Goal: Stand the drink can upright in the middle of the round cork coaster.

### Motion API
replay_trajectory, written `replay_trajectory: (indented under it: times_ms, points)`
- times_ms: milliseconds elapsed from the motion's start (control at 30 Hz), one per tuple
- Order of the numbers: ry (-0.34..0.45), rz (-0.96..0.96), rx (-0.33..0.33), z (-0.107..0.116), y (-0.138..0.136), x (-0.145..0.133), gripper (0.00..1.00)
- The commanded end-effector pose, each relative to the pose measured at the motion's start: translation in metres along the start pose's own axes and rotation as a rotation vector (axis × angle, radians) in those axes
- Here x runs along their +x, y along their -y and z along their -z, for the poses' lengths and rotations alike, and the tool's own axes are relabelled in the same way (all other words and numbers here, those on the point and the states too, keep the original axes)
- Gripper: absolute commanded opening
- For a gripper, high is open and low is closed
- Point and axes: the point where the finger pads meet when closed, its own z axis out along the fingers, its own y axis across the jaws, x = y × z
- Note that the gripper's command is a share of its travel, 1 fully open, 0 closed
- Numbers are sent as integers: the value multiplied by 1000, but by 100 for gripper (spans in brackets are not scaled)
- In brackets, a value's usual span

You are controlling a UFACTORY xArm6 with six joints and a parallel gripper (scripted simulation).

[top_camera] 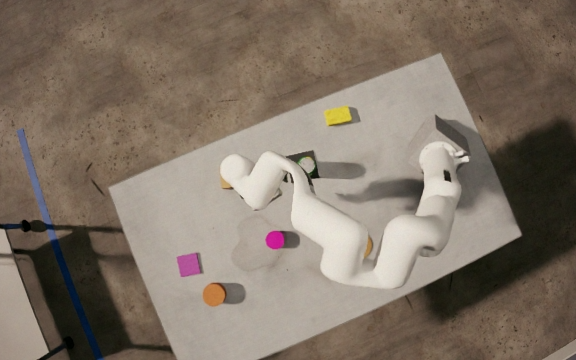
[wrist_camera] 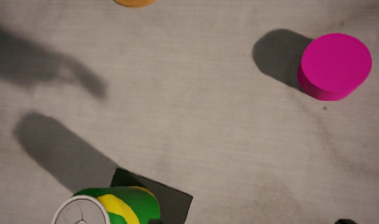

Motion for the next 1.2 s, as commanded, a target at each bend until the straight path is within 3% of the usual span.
replay_trajectory:
  times_ms: [0, 267, 500, 533, 667, 1167]
  points:
    - [32, -260, -96, -16, 62, -5, 100]
    - [35, -542, -168, -34, 131, -9, 100]
    - [54, -721, -231, -34, 131, -9, 100]
    - [75, -825, -280, -34, 131, -9, 100]
    - [108, -935, -338, -34, 131, -9, 100]
    - [107, -934, -339, -36, 130, -9, 100]
